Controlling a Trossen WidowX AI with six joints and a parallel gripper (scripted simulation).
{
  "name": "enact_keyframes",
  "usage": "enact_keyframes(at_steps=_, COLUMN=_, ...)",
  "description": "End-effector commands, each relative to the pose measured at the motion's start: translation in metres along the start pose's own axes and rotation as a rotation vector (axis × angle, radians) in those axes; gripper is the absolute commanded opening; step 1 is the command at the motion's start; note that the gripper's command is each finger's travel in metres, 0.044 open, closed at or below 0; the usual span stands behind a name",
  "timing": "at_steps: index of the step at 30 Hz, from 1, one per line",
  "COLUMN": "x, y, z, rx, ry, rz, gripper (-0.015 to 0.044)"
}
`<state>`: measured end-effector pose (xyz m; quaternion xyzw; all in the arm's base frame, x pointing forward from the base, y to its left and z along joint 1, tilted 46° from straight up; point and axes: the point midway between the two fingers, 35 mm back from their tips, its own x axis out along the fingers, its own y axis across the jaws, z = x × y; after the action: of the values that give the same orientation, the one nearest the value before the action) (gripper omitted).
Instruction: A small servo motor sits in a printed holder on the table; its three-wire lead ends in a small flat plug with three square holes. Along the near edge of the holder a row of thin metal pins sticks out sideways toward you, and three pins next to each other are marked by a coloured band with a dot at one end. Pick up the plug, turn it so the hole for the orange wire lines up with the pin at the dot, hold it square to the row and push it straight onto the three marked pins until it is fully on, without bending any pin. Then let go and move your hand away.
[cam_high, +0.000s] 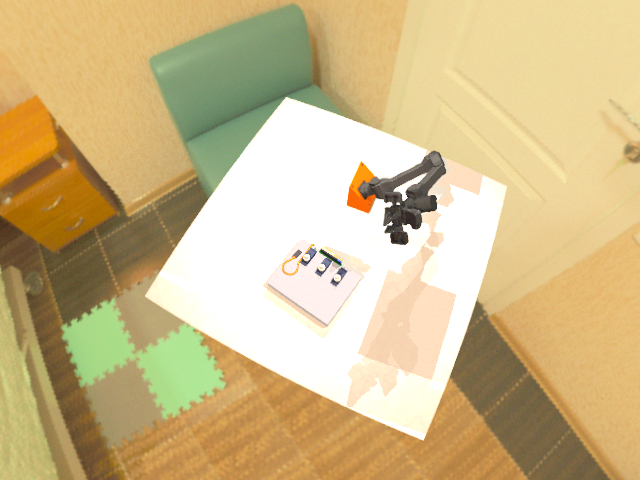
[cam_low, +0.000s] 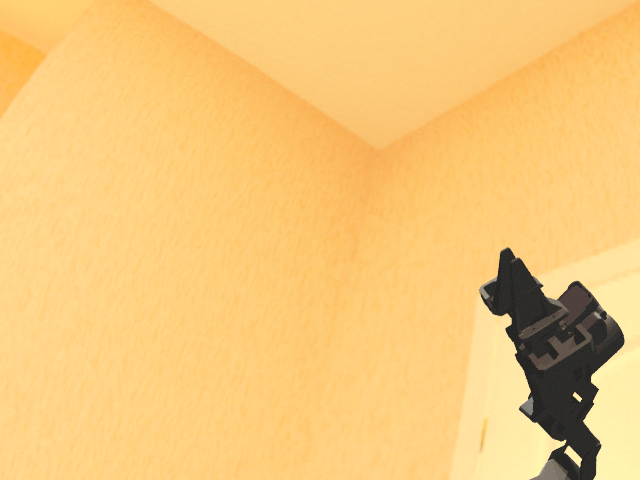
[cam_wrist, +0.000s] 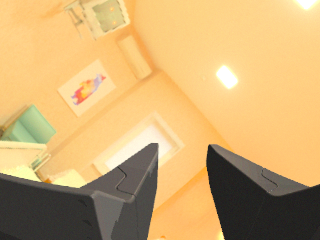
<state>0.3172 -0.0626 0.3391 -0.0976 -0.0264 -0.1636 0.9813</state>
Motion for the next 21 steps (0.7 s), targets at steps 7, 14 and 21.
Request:
enact_keyframes(at_steps=7, x=-0.011, y=0.03, z=0.001, rx=0.106, ry=-0.013, rz=0.163, gripper=0.0115)
enact_keyframes(at_steps=14, x=-0.019, y=0.051, z=0.001, rx=0.176, ry=-0.009, rz=0.275, gripper=0.0115)
enact_keyframes(at_steps=21, x=-0.005, y=0.066, z=-0.013, rx=0.168, ry=0.087, rz=0.34, gripper=0.0115)
